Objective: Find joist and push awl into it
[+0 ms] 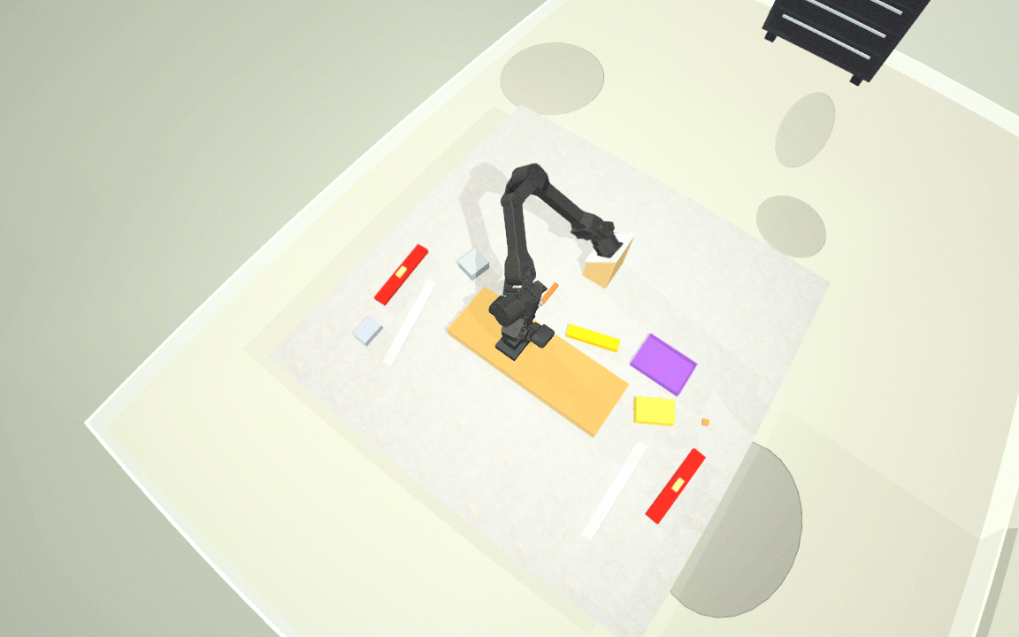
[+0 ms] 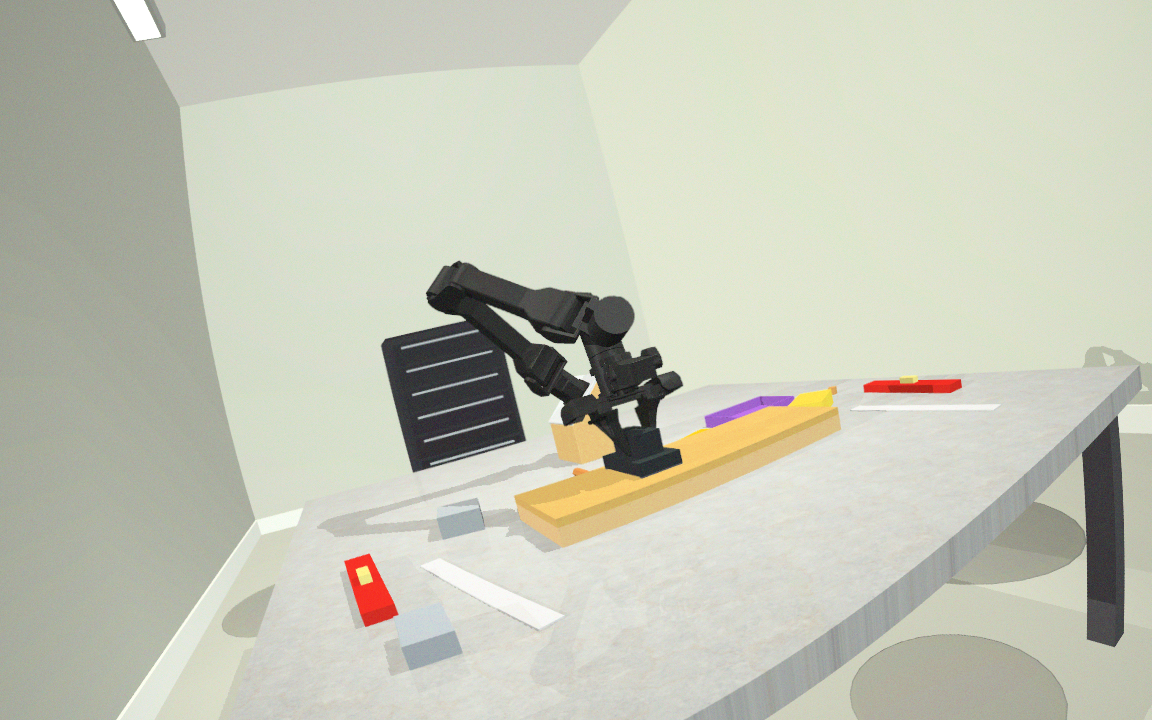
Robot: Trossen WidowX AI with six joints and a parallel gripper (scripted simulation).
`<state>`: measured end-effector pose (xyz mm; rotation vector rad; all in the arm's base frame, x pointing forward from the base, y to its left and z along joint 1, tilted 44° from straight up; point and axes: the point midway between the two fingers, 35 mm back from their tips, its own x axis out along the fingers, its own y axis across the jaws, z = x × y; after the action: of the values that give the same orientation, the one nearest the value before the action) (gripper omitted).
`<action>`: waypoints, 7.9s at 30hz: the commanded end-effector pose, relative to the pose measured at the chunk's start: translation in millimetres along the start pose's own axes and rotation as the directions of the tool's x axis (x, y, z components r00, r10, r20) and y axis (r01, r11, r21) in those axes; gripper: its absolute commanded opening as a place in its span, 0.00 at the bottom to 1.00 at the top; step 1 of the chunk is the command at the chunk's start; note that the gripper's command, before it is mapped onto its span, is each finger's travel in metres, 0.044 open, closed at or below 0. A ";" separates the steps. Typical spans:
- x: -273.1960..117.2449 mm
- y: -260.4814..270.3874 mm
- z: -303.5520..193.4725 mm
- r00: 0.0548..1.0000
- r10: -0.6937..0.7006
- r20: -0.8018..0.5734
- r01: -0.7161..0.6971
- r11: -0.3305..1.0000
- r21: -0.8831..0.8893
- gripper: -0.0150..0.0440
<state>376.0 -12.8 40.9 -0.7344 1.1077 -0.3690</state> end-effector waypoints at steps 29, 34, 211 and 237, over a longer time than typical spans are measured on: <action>-1.0 125.2 -1.3 1.000 0.008 0.000 -0.008 1.000 0.000 0.25; -1.4 144.8 -1.3 1.000 0.009 0.000 -0.009 1.000 0.001 0.25; -92.5 -123.4 27.0 1.000 0.000 0.000 0.000 1.000 -0.003 0.25; -106.9 80.8 55.8 0.967 0.255 0.004 -0.222 0.853 -0.473 0.25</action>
<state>379.1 108.5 84.0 -0.9821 1.2201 0.0826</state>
